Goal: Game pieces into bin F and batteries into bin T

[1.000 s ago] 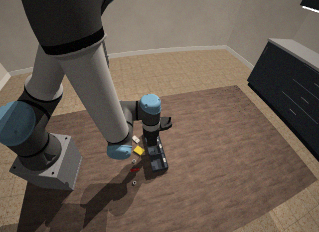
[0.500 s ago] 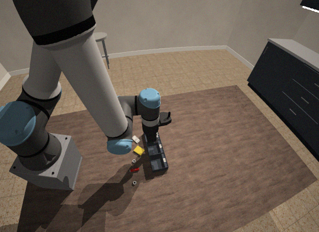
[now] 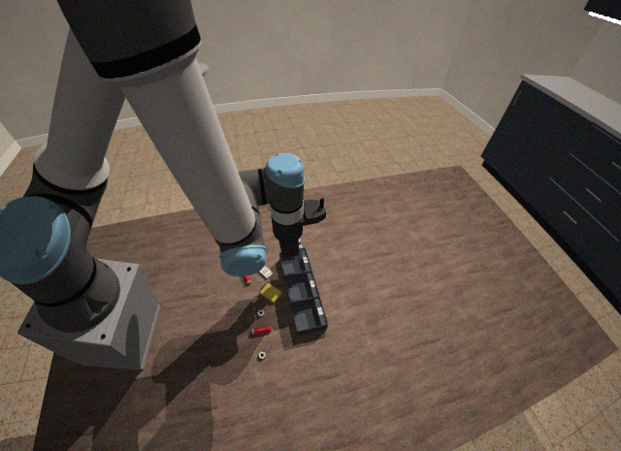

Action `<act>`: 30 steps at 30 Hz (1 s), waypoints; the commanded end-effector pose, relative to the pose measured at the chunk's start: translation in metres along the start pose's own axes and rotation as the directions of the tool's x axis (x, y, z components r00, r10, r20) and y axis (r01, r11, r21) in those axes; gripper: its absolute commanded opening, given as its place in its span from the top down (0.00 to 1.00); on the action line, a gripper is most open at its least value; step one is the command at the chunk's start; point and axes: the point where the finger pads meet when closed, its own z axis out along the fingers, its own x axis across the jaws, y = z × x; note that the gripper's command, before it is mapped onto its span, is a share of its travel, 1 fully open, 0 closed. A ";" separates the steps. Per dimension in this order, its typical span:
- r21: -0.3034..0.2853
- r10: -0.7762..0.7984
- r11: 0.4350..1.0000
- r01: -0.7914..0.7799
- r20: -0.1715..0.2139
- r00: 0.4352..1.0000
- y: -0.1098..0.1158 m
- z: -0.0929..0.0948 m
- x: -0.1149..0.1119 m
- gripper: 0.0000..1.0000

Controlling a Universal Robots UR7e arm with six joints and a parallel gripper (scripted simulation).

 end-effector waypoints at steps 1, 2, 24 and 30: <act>0.001 0.001 1.000 -0.001 -0.002 1.000 -0.001 0.000 -0.010 0.69; 0.001 0.001 1.000 -0.001 -0.002 1.000 -0.001 0.000 -0.010 0.69; 0.001 0.001 1.000 -0.001 -0.002 1.000 -0.001 0.040 -0.010 0.69; 0.001 0.001 1.000 -0.001 -0.002 1.000 -0.001 0.052 -0.010 0.69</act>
